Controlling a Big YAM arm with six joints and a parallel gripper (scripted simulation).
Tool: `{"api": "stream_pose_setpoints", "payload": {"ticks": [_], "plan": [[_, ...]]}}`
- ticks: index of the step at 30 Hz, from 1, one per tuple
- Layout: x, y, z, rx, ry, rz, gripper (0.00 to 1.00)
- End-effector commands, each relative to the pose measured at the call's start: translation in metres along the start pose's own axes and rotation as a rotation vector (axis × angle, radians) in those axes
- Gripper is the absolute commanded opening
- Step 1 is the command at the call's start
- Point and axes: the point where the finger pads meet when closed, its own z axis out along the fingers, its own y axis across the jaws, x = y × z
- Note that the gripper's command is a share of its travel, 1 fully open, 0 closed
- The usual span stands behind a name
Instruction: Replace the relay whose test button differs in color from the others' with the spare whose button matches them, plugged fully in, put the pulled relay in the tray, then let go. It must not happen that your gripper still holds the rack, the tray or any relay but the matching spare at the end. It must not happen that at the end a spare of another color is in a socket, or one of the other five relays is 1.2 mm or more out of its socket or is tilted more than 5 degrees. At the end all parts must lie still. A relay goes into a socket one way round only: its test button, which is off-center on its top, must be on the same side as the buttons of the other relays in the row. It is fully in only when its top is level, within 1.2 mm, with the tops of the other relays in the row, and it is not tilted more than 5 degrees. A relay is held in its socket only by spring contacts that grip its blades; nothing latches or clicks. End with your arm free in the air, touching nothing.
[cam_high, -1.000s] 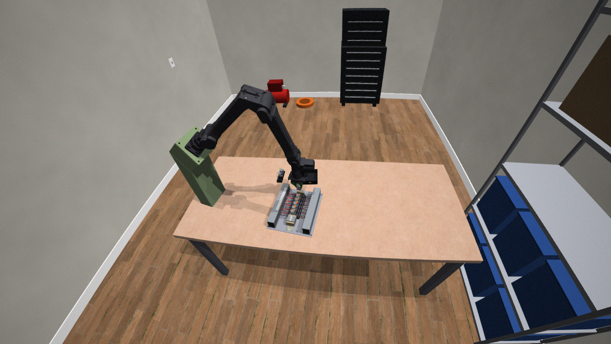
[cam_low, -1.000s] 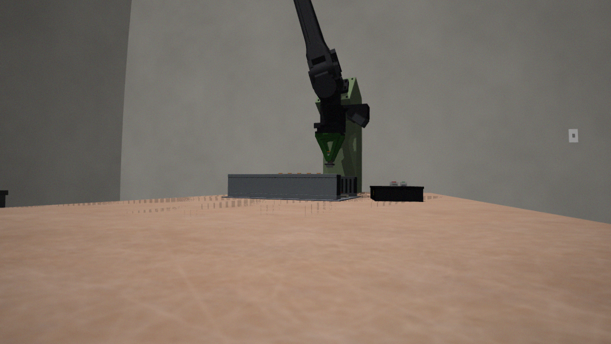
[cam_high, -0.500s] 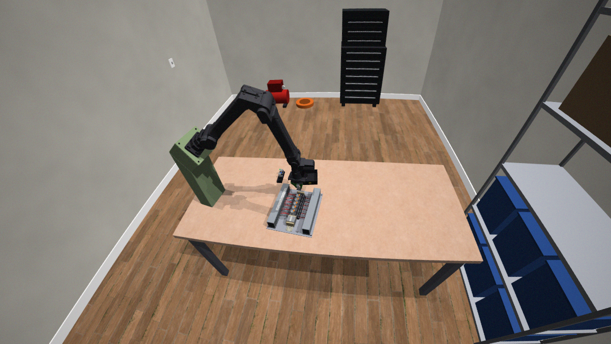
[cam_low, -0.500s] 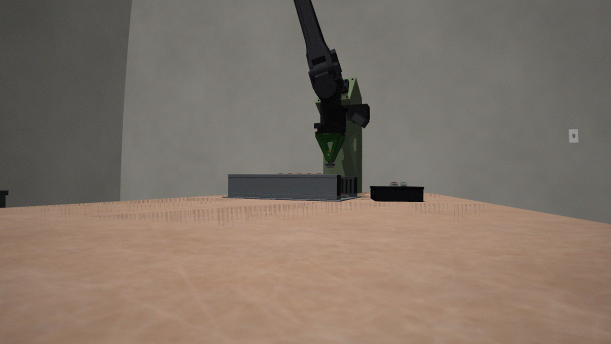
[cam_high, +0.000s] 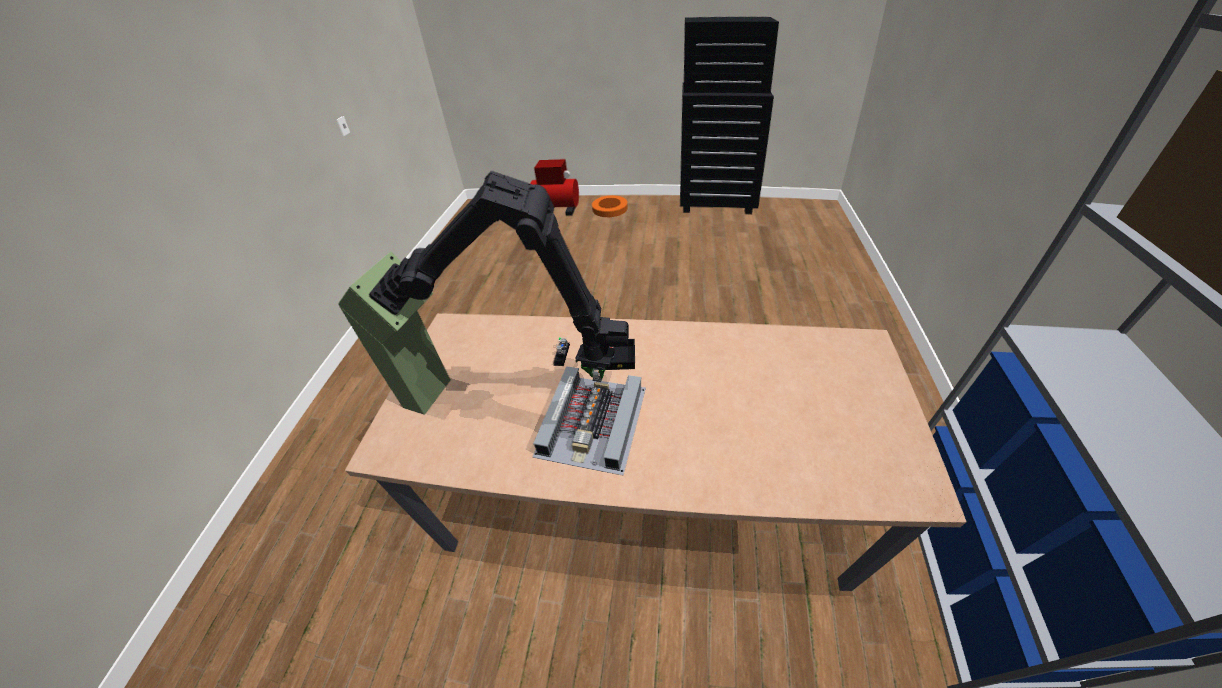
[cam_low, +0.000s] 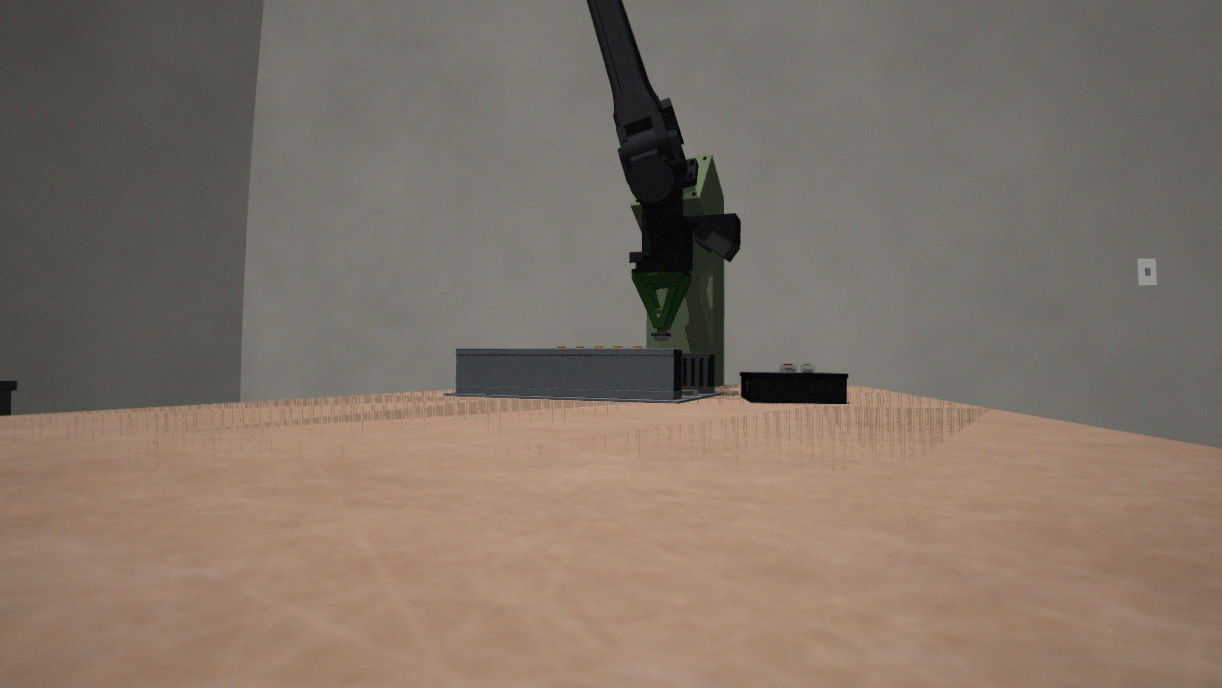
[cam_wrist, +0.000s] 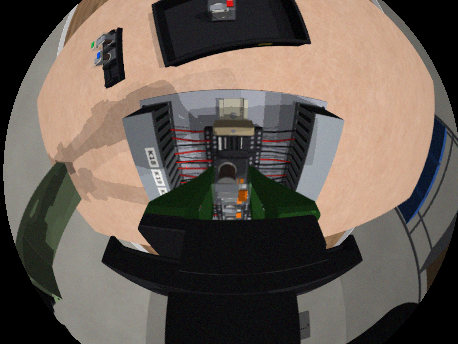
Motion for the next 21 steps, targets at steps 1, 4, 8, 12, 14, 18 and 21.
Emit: {"api": "stream_pose_setpoints", "payload": {"ticks": [1, 4, 8, 12, 14, 18, 21], "plan": [[0.004, -0.017, -0.001, 0.033, -0.003, 0.009, 0.00], [0.003, -0.017, 0.002, 0.032, -0.003, 0.008, 0.00], [0.001, -0.015, 0.006, 0.028, -0.005, 0.005, 0.00], [0.001, -0.014, 0.008, 0.026, -0.005, 0.004, 0.00], [0.003, -0.015, 0.007, 0.029, -0.004, 0.006, 0.00], [0.004, -0.016, 0.010, 0.032, -0.003, 0.008, 0.00], [0.004, -0.015, 0.014, 0.029, -0.002, 0.007, 0.00]]}}
